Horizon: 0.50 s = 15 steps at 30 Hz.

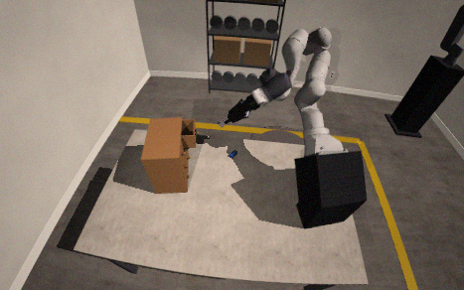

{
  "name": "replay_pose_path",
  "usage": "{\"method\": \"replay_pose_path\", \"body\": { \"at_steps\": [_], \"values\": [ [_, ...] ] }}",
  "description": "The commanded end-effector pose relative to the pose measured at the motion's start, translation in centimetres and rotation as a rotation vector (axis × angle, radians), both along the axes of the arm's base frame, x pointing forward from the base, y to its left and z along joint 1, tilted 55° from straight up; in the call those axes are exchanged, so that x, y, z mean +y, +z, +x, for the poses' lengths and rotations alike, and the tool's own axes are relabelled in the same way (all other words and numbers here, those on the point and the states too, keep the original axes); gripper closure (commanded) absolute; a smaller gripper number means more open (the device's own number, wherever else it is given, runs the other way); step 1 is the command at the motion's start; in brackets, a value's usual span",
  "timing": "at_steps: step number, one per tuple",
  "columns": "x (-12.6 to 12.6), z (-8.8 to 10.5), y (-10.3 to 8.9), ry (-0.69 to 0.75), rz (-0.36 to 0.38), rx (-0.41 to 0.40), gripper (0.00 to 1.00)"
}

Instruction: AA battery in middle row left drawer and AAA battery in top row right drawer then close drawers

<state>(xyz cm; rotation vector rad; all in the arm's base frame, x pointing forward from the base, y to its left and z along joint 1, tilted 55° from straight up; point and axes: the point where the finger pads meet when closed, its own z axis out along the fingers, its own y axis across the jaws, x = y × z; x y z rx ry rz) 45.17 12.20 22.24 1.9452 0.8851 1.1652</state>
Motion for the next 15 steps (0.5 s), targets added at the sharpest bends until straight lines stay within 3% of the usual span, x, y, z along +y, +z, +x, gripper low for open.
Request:
{"method": "replay_pose_path", "body": {
  "at_steps": [1,15],
  "values": [
    [0.2,0.1,0.0,-0.004,0.021,-0.005,0.97],
    [1.1,2.4,0.0,-0.004,0.021,-0.005,0.97]
  ]
}}
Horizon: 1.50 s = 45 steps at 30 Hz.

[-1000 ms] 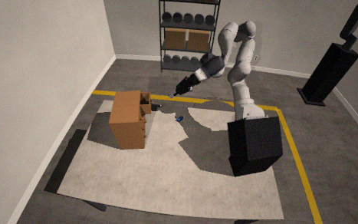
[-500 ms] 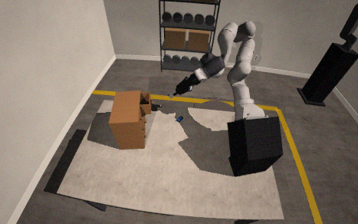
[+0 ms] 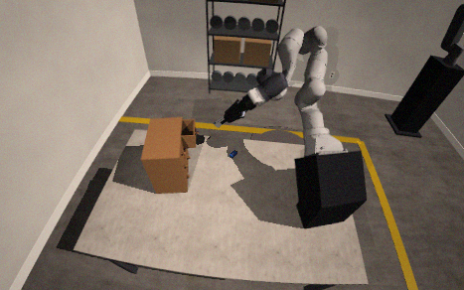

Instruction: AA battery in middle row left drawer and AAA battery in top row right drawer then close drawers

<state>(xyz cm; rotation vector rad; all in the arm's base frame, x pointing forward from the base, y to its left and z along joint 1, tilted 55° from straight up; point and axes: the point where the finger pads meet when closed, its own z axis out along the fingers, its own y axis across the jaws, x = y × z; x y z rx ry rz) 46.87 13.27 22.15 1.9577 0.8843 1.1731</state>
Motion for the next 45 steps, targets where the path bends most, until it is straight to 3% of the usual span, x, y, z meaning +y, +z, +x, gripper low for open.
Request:
{"method": "replay_pose_path", "body": {
  "at_steps": [1,17,19,34,45],
  "values": [
    [0.0,0.7,0.1,-0.007,0.007,-0.008,0.97],
    [2.0,5.9,0.3,-0.007,0.007,-0.008,0.97],
    [2.0,5.9,0.3,-0.007,0.007,-0.008,0.97],
    [4.2,11.6,0.4,-0.007,0.007,-0.008,0.97],
    [5.0,13.6,0.4,-0.007,0.007,-0.008,0.97]
  ]
}}
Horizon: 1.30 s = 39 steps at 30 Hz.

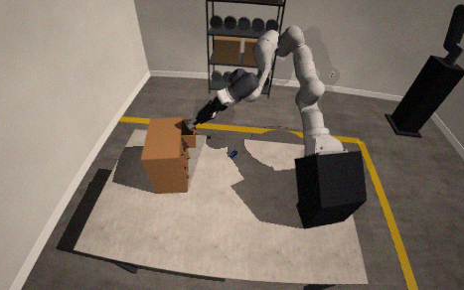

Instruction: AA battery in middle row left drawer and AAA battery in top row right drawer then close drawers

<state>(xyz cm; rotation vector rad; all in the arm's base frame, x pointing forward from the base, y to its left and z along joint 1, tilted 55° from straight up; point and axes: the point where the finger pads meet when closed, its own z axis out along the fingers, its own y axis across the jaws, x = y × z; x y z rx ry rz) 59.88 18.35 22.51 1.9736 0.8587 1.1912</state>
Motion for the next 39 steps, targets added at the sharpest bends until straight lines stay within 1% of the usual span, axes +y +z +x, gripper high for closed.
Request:
{"method": "replay_pose_path", "body": {
  "at_steps": [1,6,12,37,38,39],
  "values": [
    [-0.03,0.74,0.05,0.003,-0.018,0.001,0.97],
    [0.17,1.24,0.06,0.003,-0.018,0.001,0.97],
    [0.23,1.41,0.07,0.003,-0.018,0.001,0.97],
    [0.25,1.45,0.07,0.003,-0.018,0.001,0.97],
    [0.25,1.45,0.07,0.003,-0.018,0.001,0.95],
    [0.25,1.45,0.07,0.003,-0.018,0.001,0.95]
  ]
}}
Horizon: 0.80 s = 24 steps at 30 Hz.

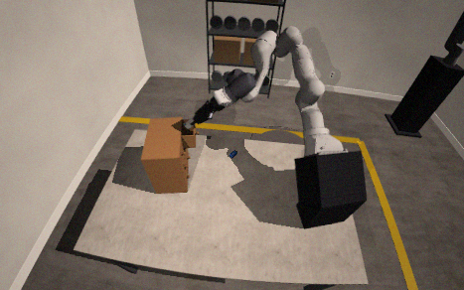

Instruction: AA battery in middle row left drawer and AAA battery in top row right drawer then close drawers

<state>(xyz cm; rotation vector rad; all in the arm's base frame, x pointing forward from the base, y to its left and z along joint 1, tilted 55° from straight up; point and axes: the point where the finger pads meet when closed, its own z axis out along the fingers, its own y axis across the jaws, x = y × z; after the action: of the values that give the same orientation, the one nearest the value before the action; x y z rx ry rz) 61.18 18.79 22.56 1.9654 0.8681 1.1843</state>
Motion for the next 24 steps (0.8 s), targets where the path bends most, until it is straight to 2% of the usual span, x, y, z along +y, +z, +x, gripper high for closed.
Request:
{"method": "replay_pose_path", "body": {
  "at_steps": [1,4,10,11,24],
  "values": [
    [-0.19,0.15,0.02,-0.001,-0.007,-0.001,0.92],
    [-0.19,0.15,0.02,-0.001,-0.007,-0.001,0.92],
    [-0.19,0.15,0.02,-0.001,-0.007,-0.001,0.85],
    [-0.19,0.15,0.02,-0.001,-0.007,-0.001,0.0],
    [-0.19,0.15,0.02,-0.001,-0.007,-0.001,0.0]
  ]
}}
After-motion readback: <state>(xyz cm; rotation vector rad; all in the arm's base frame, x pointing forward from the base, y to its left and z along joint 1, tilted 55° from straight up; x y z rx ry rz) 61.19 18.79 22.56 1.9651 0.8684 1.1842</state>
